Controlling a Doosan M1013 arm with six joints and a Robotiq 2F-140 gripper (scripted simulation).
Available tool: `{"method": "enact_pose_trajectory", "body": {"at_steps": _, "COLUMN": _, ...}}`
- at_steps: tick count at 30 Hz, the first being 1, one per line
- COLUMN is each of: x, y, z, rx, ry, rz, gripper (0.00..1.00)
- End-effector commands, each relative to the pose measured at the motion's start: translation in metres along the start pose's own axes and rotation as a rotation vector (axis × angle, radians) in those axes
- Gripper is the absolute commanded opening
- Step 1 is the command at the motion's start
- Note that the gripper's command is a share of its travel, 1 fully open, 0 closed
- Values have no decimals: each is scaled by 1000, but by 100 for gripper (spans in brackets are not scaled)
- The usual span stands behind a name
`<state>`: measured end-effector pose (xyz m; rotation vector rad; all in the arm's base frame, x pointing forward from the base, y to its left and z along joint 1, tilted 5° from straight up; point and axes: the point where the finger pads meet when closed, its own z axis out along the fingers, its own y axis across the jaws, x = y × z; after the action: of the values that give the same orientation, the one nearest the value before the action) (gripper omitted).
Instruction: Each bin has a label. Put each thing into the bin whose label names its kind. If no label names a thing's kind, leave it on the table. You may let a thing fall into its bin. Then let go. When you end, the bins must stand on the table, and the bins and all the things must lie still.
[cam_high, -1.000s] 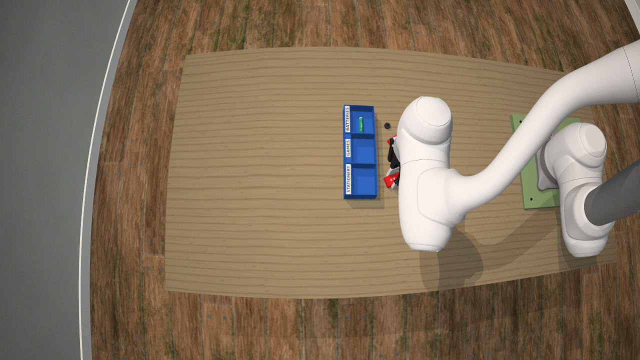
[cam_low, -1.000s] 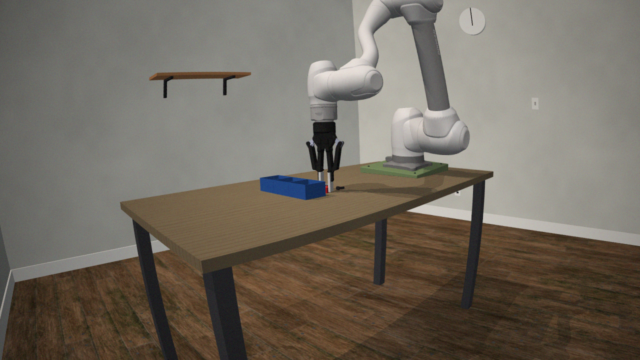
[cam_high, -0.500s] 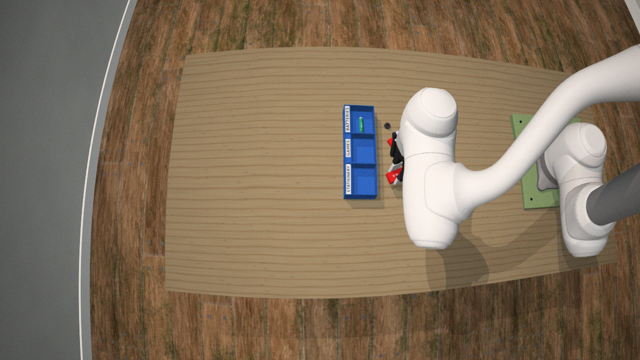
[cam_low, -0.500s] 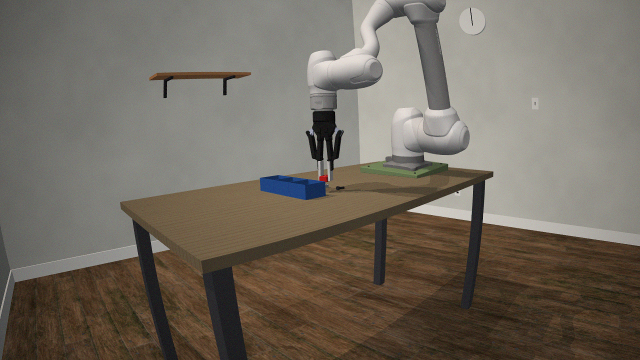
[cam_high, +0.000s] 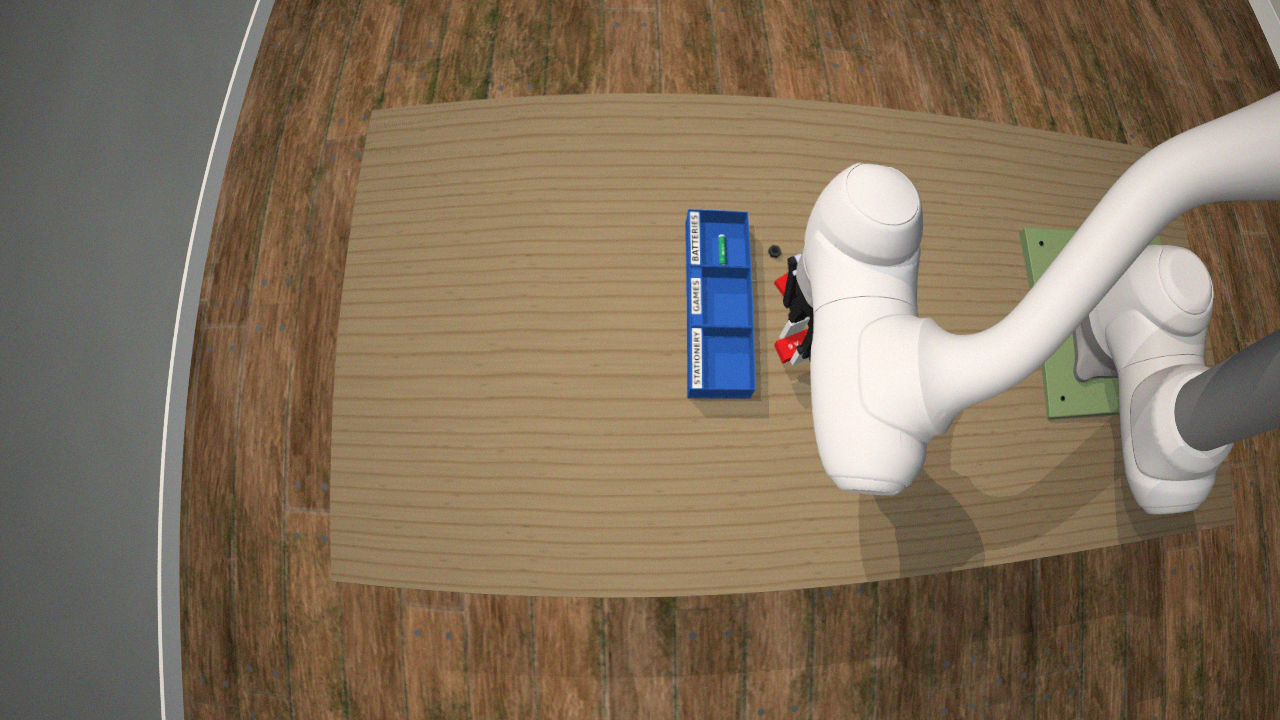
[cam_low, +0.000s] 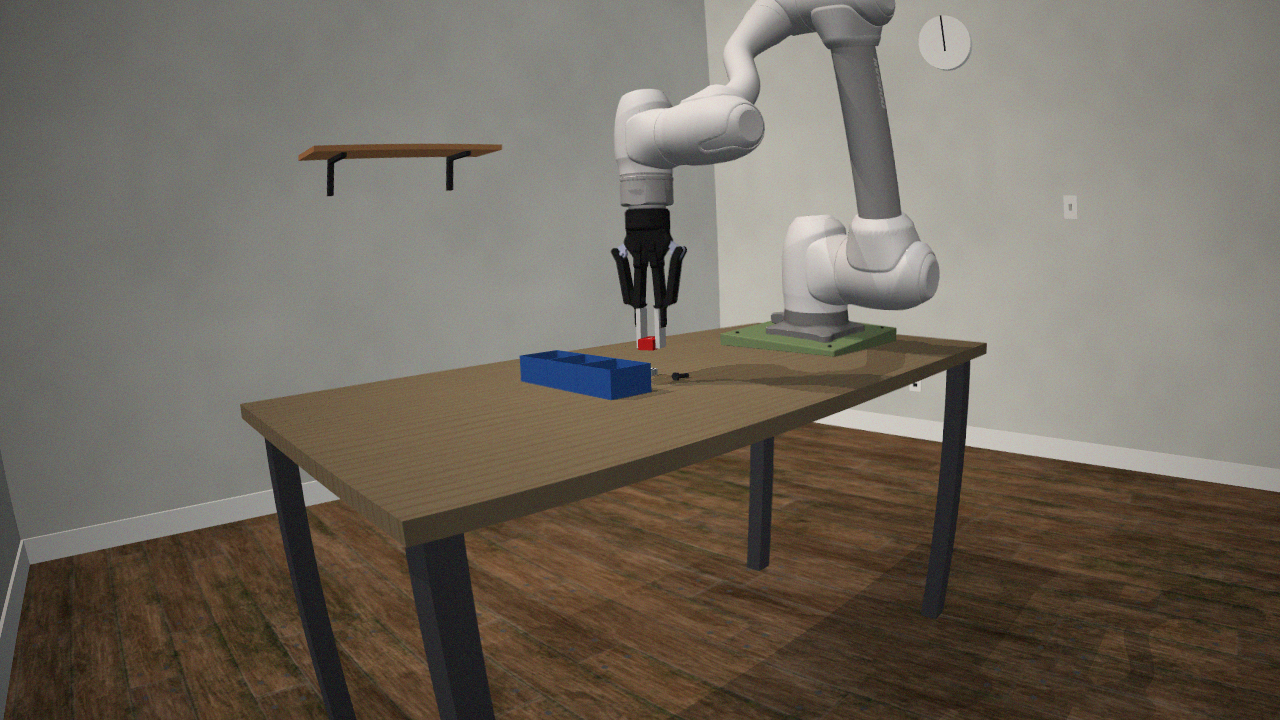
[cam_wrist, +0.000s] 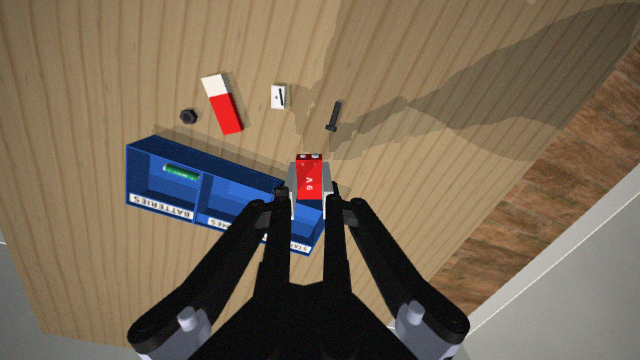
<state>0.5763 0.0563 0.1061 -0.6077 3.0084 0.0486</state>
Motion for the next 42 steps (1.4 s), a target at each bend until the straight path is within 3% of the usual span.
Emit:
{"method": "enact_pose_trajectory", "body": {"at_steps": 1, "x": 0, "y": 0, "z": 0, "rx": 0, "ry": 0, "rz": 0, "gripper": 13}}
{"method": "enact_pose_trajectory", "body": {"at_steps": 7, "x": 0, "y": 0, "z": -7, "rx": 0, "ry": 0, "rz": 0, "gripper": 13}}
{"method": "enact_pose_trajectory", "body": {"at_steps": 12, "x": -2, "y": -18, "z": -7, "rx": 0, "ry": 0, "rz": 0, "gripper": 13}}
{"method": "enact_pose_trajectory", "body": {"at_steps": 26, "x": -10, "y": -99, "z": -7, "rx": 0, "ry": 0, "rz": 0, "gripper": 13}}
{"method": "enact_pose_trajectory", "body": {"at_steps": 29, "x": -11, "y": -105, "z": -7, "rx": 0, "ry": 0, "rz": -50, "gripper": 13}}
{"method": "enact_pose_trajectory", "body": {"at_steps": 42, "x": -18, "y": -178, "z": -7, "rx": 7, "ry": 5, "rz": -568, "gripper": 13}}
